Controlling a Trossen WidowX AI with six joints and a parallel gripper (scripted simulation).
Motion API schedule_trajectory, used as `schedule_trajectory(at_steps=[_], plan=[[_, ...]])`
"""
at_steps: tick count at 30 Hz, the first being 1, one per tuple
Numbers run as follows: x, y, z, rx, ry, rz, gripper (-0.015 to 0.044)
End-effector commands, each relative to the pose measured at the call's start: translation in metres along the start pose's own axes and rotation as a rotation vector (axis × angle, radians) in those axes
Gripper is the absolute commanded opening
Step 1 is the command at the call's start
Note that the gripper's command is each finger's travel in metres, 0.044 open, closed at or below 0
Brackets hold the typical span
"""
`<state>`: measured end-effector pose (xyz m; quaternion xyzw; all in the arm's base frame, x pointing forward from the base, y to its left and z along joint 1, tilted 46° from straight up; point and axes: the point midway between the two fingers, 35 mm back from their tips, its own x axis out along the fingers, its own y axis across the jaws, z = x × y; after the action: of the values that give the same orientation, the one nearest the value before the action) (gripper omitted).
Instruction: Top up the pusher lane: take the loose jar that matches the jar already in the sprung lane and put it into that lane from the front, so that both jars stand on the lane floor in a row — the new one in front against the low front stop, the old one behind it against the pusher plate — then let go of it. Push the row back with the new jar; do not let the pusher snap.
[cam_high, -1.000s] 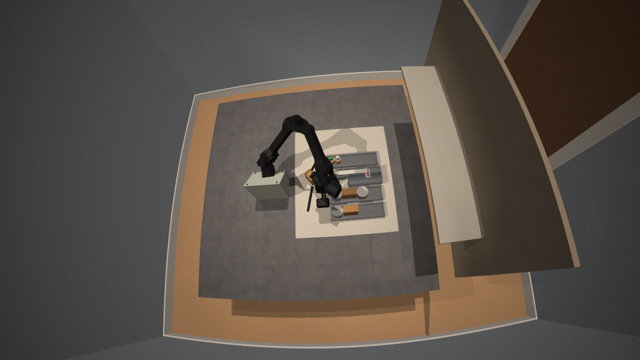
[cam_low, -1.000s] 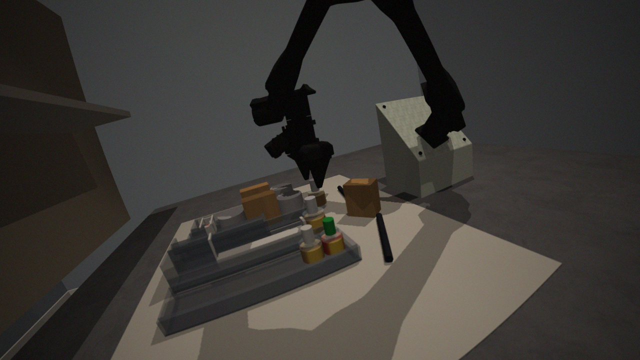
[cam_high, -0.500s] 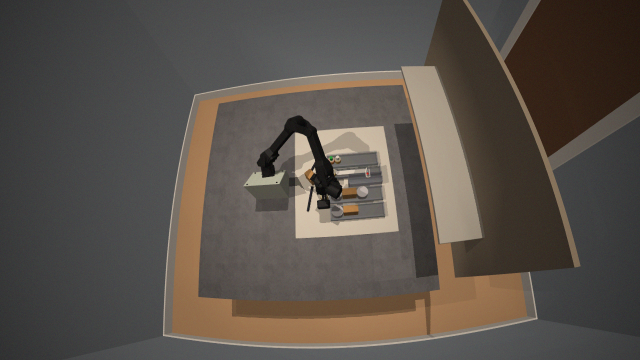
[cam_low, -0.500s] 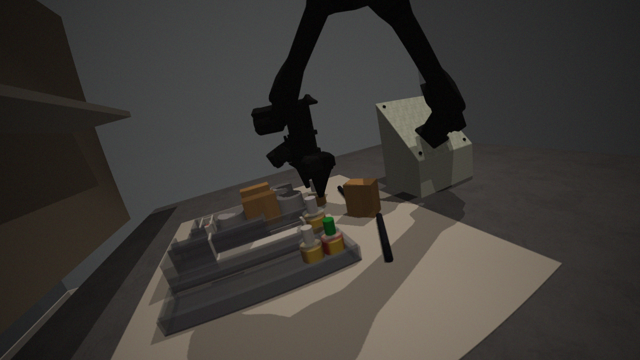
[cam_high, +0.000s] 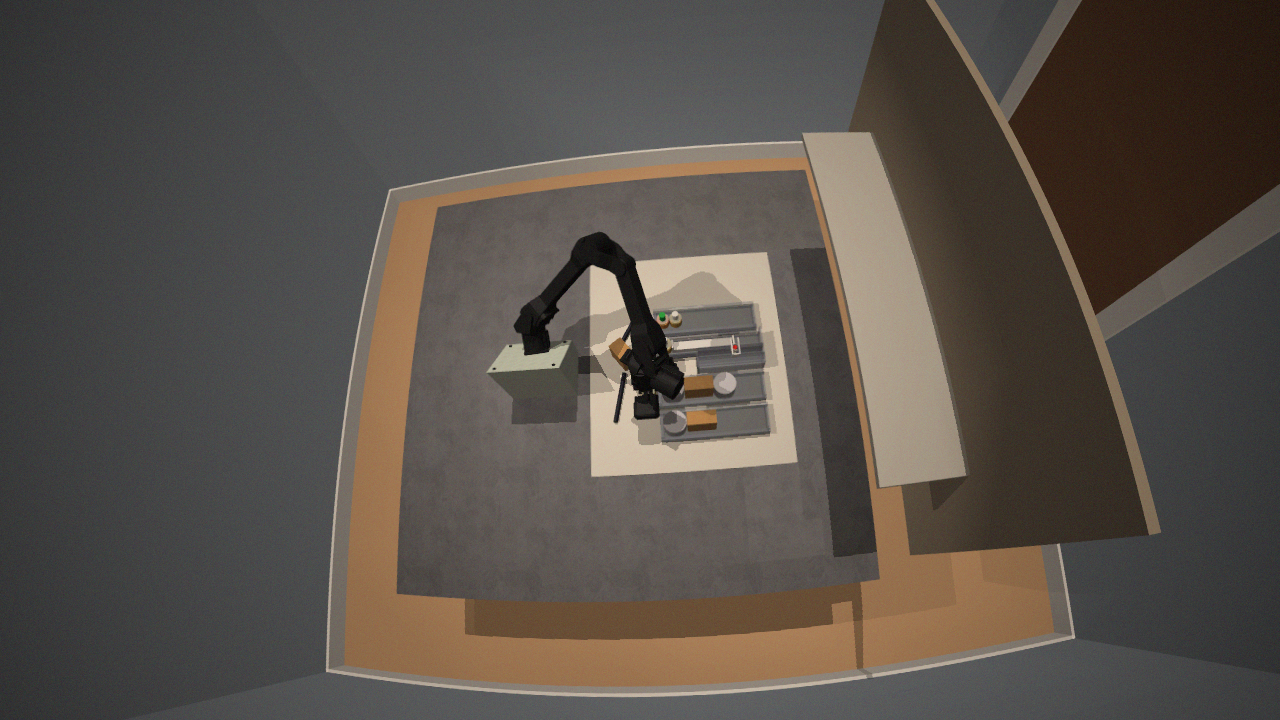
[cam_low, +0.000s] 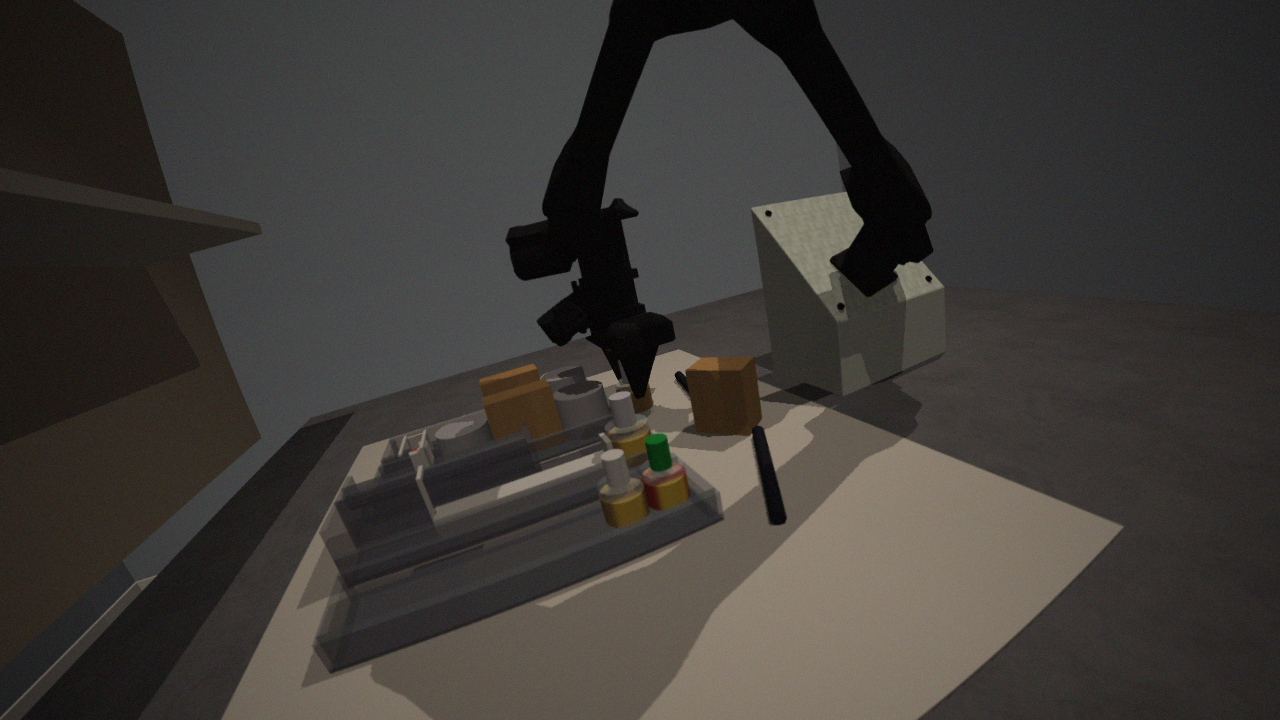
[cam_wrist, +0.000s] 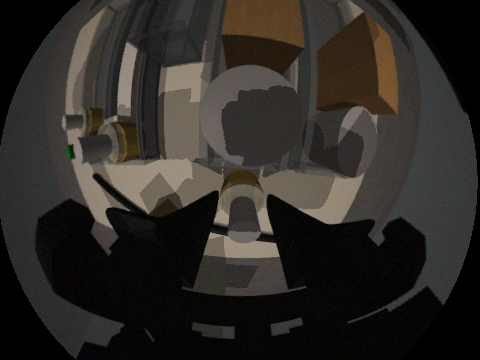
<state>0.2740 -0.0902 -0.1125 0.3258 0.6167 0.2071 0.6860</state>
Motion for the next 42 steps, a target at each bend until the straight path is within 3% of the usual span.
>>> schedule_trajectory(at_steps=[1, 5, 11, 30, 36, 42], plan=[[0.001, 0.001, -0.001, 0.004, 0.000, 0.006, 0.0164], [0.001, 0.001, -0.001, 0.004, 0.000, 0.006, 0.0138], [-0.007, -0.004, -0.014, 0.030, 0.025, -0.021, 0.0000], [-0.103, -0.009, 0.003, 0.005, 0.002, 0.000, 0.0000], [-0.105, -0.005, 0.004, 0.005, 0.000, 0.000, 0.0000], [-0.093, 0.030, 0.011, 0.005, -0.001, -0.008, 0.0000]])
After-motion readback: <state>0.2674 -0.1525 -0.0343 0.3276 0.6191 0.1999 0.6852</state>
